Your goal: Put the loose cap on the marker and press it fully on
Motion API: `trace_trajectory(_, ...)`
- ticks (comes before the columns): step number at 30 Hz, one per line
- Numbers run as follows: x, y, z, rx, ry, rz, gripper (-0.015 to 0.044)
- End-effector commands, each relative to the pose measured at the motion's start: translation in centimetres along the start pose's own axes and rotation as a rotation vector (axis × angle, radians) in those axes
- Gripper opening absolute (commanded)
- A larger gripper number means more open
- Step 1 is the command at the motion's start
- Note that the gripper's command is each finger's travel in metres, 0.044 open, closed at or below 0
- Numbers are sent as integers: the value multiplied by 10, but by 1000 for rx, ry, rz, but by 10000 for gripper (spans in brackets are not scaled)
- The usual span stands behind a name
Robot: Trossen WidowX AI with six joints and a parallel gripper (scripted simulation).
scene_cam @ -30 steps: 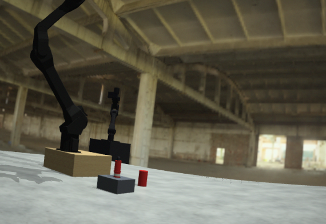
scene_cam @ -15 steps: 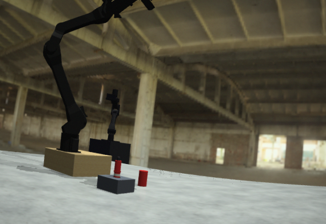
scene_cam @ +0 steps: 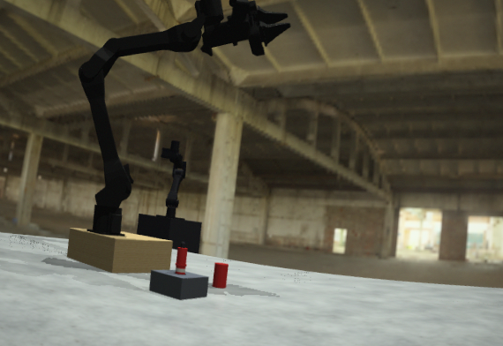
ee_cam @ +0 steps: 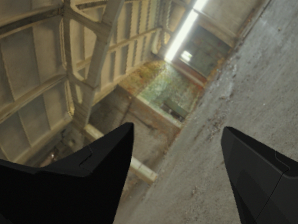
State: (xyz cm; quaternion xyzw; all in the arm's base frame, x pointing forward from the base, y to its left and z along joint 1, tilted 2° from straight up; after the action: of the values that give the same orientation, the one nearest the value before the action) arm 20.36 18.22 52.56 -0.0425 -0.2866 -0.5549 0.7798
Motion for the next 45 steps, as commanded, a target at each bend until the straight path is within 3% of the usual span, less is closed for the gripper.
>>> trace_trajectory(1,-35,21,-48,-148,-208,129,237)
trace_trajectory(7,-73,32,-127,-364,-510,376,237)
trace_trajectory(14,-102,17,-221,-581,-769,737,237)
trace_trajectory(21,-118,-26,-305,-750,-902,1191,237)
trace_trajectory(28,-122,-87,-362,-823,-857,1678,237)
trace_trajectory(45,-144,-100,-408,-825,-843,1722,237)
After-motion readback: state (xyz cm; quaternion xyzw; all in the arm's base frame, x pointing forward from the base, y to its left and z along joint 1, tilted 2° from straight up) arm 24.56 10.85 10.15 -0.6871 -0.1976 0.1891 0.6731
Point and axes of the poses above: the point midway between the two fingers, 35 mm back from their tips, its own y axis out along the fingers, its own z axis across the jaws, x = y × z, the point moved 6 cm from there along -y, back along the fingers
